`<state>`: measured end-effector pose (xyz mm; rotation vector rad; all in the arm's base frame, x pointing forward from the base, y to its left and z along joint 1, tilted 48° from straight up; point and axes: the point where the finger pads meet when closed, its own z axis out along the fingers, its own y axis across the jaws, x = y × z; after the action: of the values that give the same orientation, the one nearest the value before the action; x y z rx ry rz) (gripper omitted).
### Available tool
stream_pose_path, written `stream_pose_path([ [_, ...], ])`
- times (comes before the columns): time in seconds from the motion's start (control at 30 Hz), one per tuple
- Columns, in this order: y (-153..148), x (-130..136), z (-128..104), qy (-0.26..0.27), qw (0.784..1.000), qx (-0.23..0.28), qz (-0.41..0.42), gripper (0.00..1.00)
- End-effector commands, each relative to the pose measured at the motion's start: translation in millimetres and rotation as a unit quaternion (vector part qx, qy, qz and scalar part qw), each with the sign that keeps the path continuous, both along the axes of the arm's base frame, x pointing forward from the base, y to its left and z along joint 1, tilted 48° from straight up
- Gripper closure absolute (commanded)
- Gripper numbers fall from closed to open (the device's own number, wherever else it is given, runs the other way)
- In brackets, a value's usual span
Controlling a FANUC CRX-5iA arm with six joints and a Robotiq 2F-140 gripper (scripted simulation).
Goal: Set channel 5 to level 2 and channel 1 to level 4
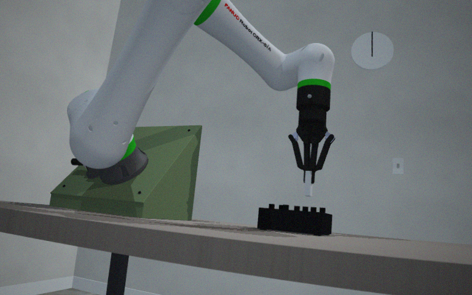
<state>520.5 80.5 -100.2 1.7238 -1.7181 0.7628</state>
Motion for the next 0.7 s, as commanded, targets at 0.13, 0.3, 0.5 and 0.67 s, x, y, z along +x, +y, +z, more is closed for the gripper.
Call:
stream_pose_path([
  [0.13,-0.1,0.1,-0.3,0.000,1.000,0.000,0.000,1.00],
  [0.3,-1.2,0.1,-1.3,0.000,1.000,0.000,0.000,1.00],
  [0.5,-3.4,0.2,-3.2,0.000,1.000,0.000,0.000,1.00],
  [0.67,-4.8,0.2,-4.5,0.000,1.000,0.000,0.000,1.00],
])
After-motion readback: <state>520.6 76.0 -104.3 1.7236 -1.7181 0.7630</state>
